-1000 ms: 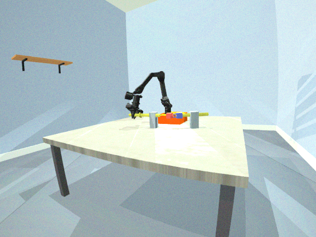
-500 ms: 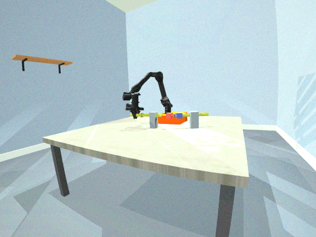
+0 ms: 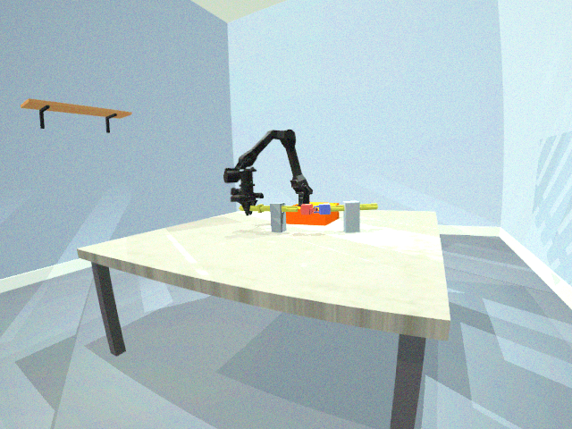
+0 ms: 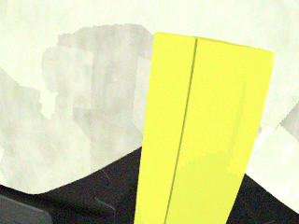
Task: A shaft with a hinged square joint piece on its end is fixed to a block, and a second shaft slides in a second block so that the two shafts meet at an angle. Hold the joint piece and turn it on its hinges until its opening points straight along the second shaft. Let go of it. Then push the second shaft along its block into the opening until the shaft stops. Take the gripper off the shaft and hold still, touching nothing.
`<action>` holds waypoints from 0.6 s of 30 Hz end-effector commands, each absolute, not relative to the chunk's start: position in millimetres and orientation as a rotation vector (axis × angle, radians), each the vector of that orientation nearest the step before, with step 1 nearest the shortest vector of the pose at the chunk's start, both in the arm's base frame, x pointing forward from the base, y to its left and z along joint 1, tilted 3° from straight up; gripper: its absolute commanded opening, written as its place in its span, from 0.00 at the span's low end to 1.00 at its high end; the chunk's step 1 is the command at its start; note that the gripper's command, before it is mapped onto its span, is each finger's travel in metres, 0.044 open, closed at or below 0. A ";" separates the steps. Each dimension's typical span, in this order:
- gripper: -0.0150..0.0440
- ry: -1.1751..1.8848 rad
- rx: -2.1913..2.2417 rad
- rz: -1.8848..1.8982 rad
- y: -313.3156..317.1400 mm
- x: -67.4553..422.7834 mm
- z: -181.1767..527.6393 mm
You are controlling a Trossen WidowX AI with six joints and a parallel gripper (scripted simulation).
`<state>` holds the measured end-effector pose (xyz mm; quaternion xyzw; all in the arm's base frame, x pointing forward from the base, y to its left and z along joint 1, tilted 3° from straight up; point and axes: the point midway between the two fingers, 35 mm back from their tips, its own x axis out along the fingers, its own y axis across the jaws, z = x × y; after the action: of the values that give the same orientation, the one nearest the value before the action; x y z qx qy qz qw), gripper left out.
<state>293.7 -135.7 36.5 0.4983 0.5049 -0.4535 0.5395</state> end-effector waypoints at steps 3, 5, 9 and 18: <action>0.25 1.206 1.181 -1.083 -124.4 292.8 36.2; 0.25 1.206 1.181 -1.083 -121.3 292.5 36.2; 0.25 1.207 1.181 -1.083 -115.2 291.9 36.2; 0.25 1.208 1.182 -1.083 -101.1 290.6 36.3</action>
<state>291.4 -110.6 36.7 0.4952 0.5057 -0.4577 0.5381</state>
